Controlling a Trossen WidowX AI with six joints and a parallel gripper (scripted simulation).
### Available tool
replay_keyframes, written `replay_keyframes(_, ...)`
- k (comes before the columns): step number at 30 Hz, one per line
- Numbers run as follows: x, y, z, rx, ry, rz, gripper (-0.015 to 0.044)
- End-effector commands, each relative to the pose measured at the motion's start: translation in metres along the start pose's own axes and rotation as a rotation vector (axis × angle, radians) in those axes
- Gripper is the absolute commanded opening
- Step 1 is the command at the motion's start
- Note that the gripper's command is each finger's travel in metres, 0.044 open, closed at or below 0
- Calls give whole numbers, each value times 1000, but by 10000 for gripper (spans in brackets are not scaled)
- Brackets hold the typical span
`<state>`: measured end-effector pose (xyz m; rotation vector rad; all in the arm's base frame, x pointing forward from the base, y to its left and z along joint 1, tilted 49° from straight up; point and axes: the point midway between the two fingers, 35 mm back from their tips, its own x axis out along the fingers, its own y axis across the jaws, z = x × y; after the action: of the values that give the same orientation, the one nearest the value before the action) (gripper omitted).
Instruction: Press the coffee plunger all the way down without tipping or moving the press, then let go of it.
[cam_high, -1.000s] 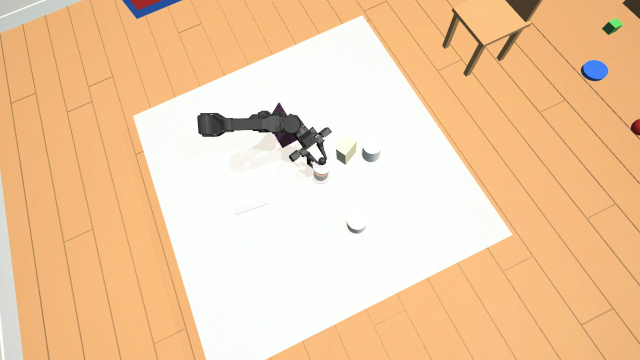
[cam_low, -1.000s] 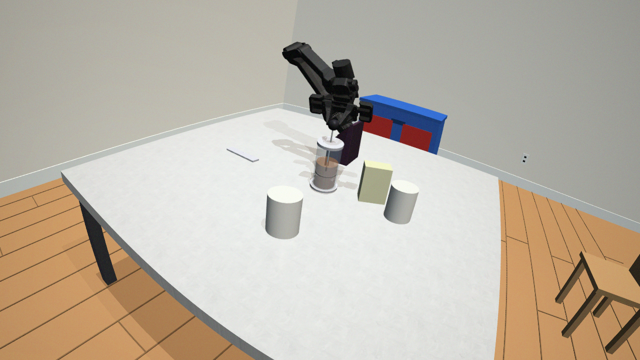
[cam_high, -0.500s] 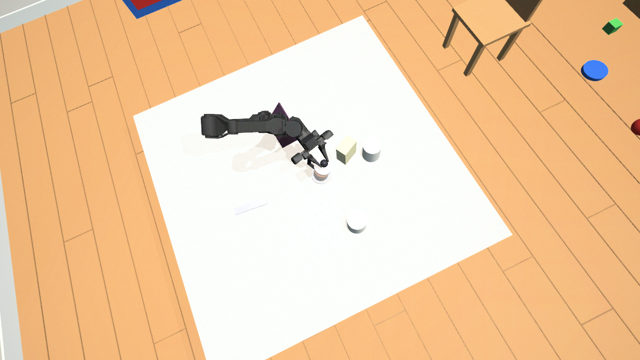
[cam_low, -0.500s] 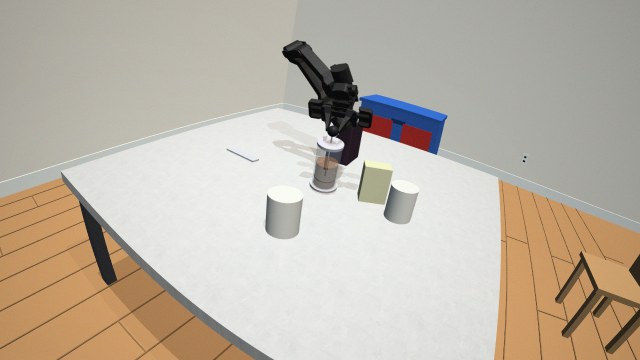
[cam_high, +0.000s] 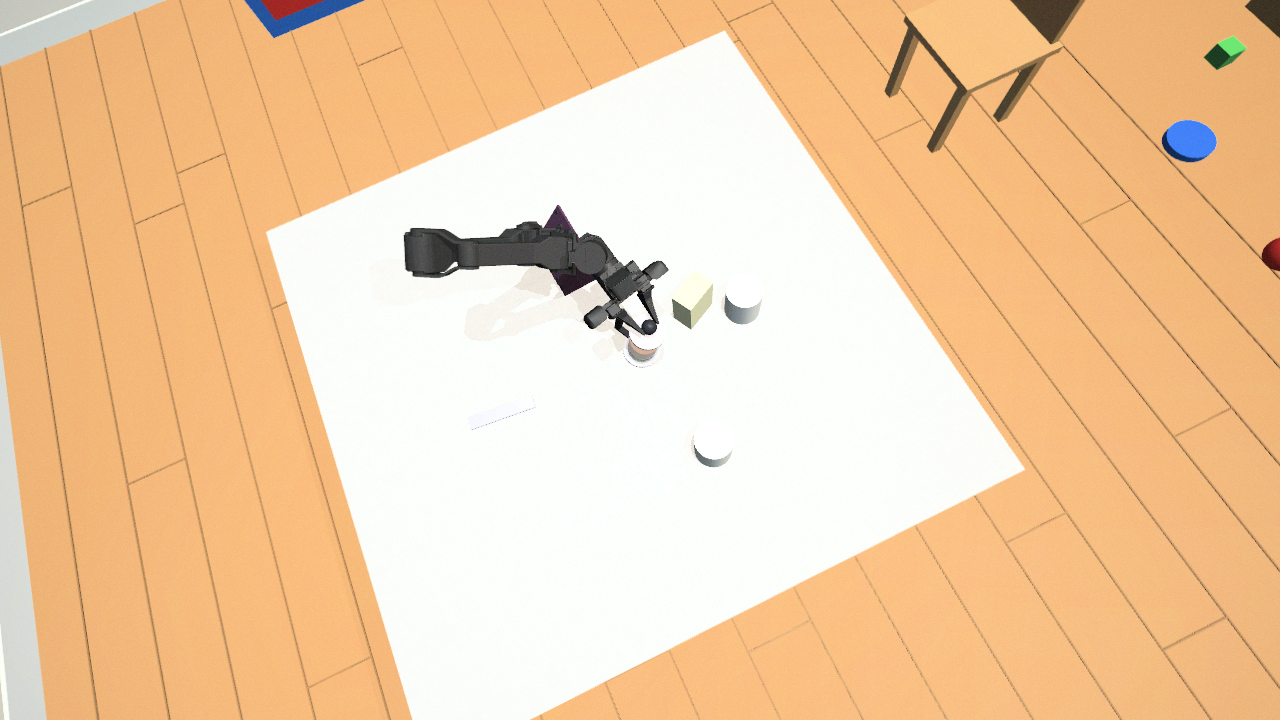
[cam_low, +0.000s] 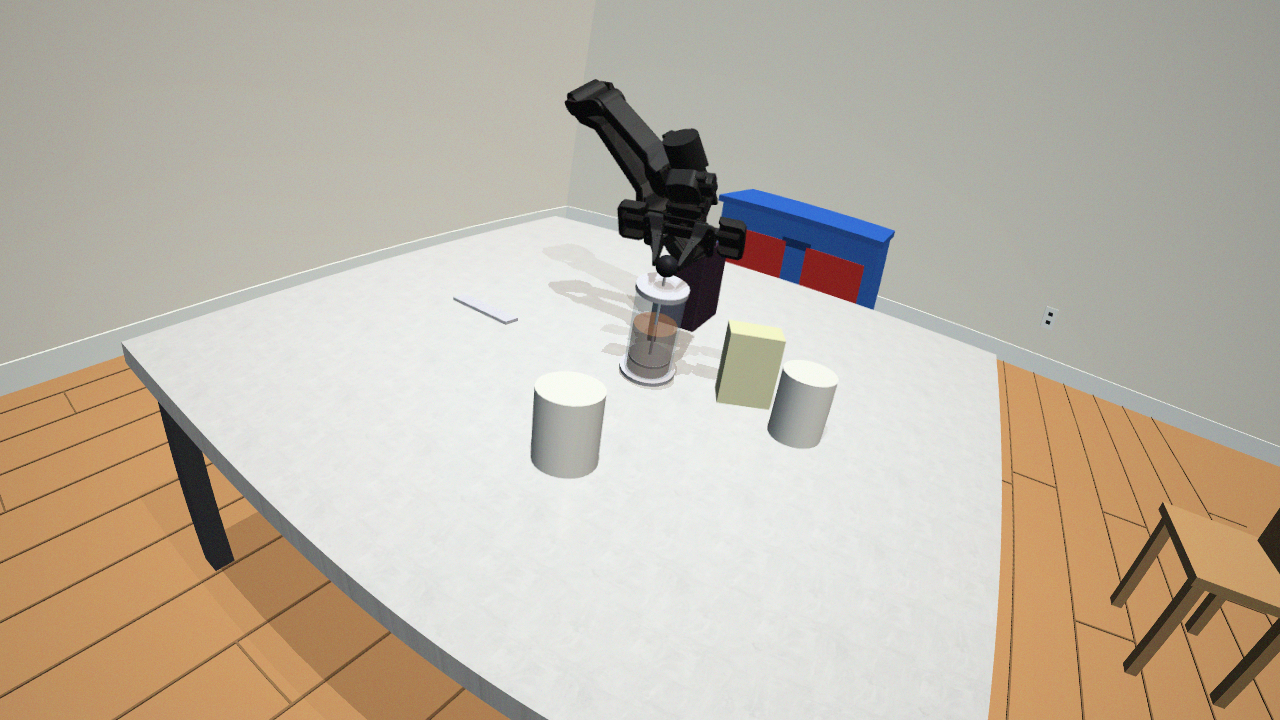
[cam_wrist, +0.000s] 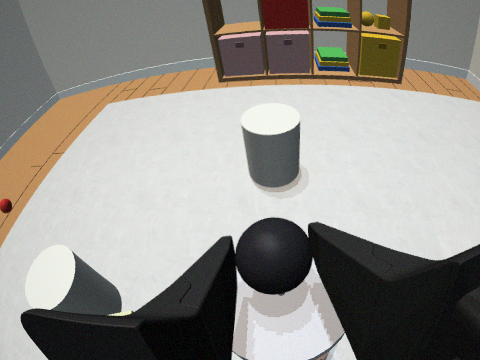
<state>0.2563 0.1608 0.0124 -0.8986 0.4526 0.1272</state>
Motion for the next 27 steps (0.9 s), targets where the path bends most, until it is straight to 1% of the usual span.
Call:
replay_keyframes(1, 2, 0, -4, -12, 16, -5, 130)
replay_keyframes(17, 1, 1, 0, -3, 1, -2, 130)
replay_keyframes(27, 1, 1, 0, -3, 1, -2, 392)
